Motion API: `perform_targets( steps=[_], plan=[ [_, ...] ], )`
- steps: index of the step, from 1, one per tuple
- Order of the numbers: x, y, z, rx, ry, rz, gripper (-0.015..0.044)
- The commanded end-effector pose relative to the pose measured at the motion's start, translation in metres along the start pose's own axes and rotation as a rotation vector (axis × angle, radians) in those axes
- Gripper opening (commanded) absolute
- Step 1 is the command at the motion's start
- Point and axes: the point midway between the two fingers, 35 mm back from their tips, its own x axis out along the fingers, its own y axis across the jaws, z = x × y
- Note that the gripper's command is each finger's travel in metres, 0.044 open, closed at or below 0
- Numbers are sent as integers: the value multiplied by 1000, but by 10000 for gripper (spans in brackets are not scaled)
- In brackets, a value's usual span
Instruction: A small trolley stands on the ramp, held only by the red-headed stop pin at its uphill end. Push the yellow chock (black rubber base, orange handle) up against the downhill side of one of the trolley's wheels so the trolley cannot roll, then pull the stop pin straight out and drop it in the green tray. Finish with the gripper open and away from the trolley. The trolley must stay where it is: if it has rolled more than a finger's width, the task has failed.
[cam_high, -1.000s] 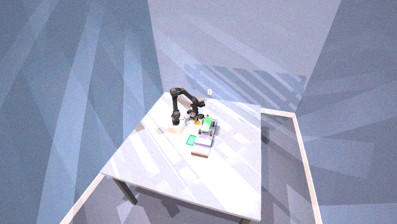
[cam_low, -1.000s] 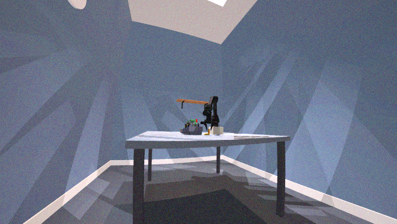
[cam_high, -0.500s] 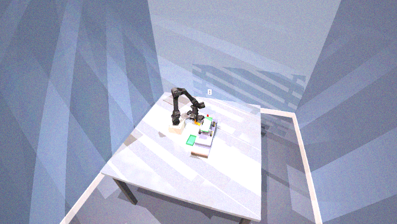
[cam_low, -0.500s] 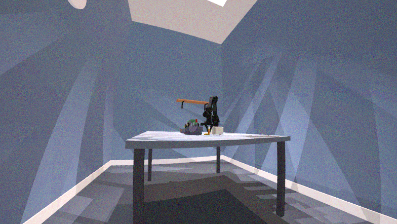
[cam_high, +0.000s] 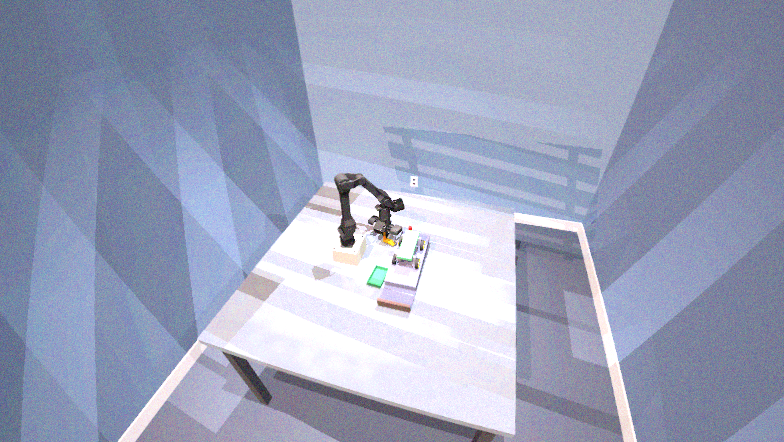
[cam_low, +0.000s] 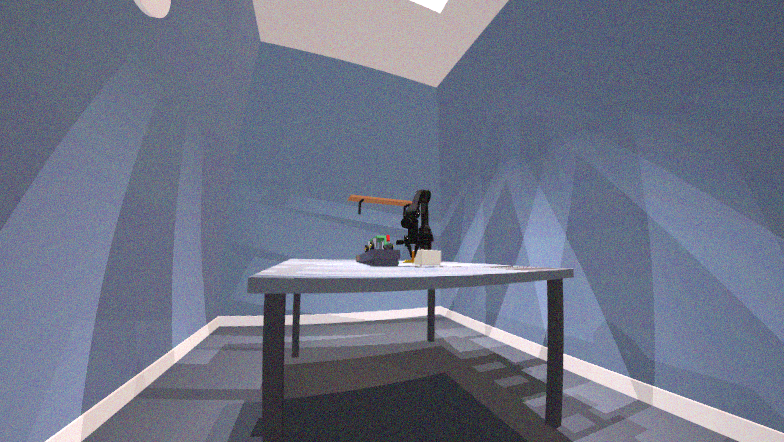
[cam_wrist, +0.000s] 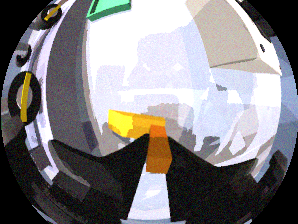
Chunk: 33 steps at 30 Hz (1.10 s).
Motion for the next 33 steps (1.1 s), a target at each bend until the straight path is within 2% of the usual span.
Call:
perform_targets(
  steps=[1,33],
  plan=[
    [-14,0,-1,4,7,8,0],
    [-126,2,-2,4,7,9,0]
  ],
)
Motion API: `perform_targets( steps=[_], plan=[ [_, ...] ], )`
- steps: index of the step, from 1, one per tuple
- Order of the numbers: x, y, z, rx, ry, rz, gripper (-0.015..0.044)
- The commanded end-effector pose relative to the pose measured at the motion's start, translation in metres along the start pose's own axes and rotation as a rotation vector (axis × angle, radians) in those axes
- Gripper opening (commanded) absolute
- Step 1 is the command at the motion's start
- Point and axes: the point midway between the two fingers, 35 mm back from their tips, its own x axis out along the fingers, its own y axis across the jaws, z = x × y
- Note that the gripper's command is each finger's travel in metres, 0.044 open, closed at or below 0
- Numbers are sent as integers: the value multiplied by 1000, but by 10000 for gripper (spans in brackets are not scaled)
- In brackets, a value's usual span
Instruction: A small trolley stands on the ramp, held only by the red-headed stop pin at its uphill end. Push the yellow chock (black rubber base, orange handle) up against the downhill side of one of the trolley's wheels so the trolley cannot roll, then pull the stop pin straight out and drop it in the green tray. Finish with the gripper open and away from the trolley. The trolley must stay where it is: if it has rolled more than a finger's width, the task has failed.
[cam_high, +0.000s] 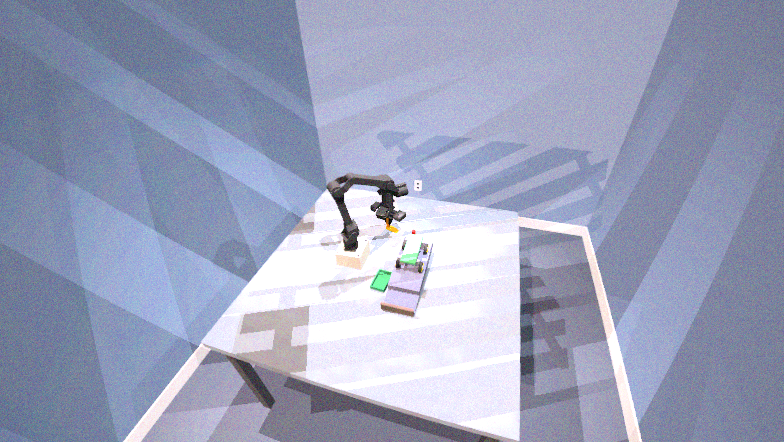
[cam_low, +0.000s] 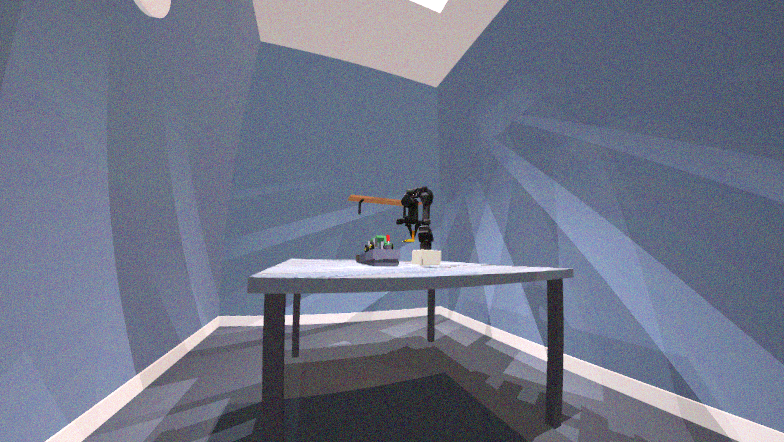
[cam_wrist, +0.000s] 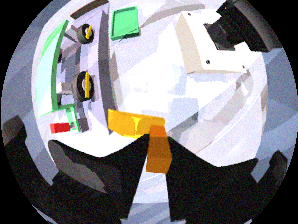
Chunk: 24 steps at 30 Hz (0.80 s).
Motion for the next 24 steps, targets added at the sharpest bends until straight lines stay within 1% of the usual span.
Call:
perform_targets(
  steps=[1,9,24],
  plan=[
    [-12,2,-1,5,4,6,0],
    [-12,2,-1,-39,4,6,0],
    [-12,2,-1,-548,4,6,0]
  ],
)
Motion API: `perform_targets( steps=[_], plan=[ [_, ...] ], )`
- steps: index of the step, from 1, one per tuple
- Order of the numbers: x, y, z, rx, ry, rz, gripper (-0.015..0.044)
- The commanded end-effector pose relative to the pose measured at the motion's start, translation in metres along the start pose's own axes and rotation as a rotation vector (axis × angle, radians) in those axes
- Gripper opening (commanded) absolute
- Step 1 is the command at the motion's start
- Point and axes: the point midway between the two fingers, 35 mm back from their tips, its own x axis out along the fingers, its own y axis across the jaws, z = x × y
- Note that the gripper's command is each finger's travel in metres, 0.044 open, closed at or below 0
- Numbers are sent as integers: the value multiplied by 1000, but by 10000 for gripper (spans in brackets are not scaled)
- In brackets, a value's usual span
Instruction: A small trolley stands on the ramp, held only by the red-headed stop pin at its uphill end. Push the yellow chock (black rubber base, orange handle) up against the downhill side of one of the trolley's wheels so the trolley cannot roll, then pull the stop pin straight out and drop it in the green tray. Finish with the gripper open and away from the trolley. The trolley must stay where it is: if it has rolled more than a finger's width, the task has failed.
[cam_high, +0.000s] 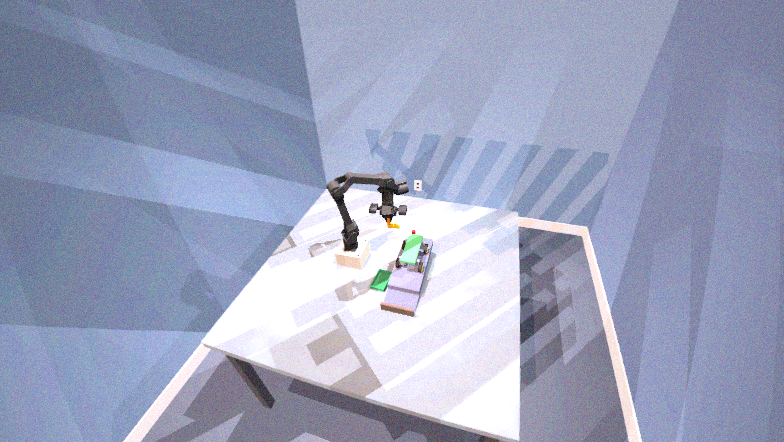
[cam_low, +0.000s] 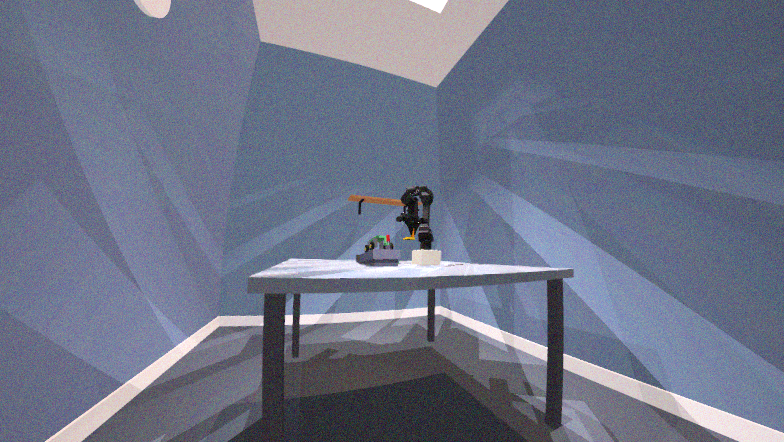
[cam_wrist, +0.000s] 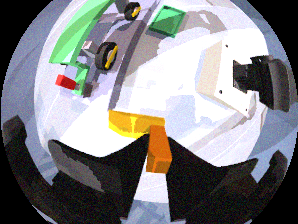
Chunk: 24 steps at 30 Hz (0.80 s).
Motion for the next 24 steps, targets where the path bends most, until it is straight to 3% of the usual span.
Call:
perform_targets(
  steps=[1,24],
  plan=[
    [0,0,0,-117,-1,0,0],
    [0,0,0,-851,0,-2,0]
  ],
)
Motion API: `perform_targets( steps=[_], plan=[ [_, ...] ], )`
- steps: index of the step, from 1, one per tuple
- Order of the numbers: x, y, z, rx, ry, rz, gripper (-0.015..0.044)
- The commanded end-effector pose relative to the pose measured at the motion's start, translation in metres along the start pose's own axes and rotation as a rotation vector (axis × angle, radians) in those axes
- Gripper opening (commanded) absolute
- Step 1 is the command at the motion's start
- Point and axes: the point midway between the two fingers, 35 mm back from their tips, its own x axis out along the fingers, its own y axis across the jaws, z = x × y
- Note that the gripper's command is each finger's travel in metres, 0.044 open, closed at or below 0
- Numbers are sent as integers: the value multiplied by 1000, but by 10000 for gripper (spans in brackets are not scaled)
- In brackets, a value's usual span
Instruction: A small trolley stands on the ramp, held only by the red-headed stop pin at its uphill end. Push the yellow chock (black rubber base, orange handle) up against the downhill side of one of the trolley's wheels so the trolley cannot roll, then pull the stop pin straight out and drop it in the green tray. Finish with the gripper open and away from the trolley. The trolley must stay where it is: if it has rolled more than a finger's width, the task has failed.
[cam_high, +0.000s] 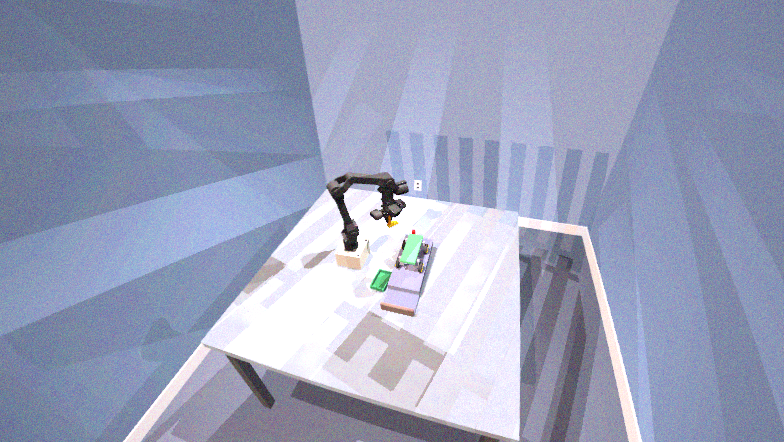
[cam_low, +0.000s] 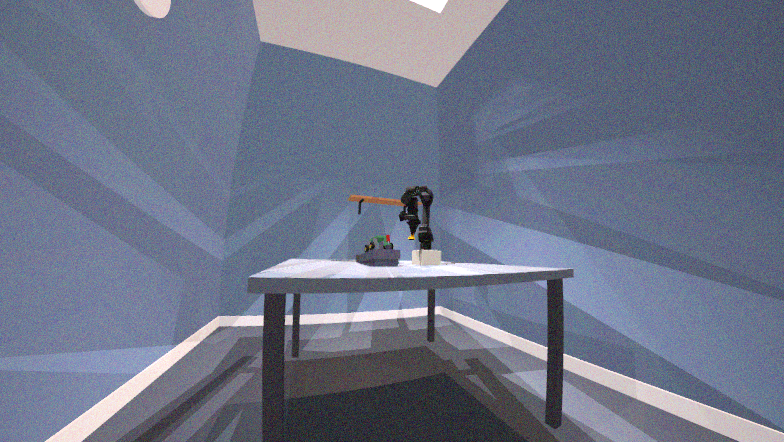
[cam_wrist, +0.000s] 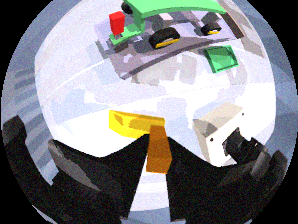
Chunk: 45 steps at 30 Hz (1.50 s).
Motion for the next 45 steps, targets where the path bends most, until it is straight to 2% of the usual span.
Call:
perform_targets(
  steps=[1,17,25,45],
  plan=[
    [0,0,0,-117,0,-1,0],
    [0,0,0,-640,1,-3,0],
    [0,-3,4,-646,1,-4,0],
    [5,-46,61,-646,-3,-8,0]
  ],
)
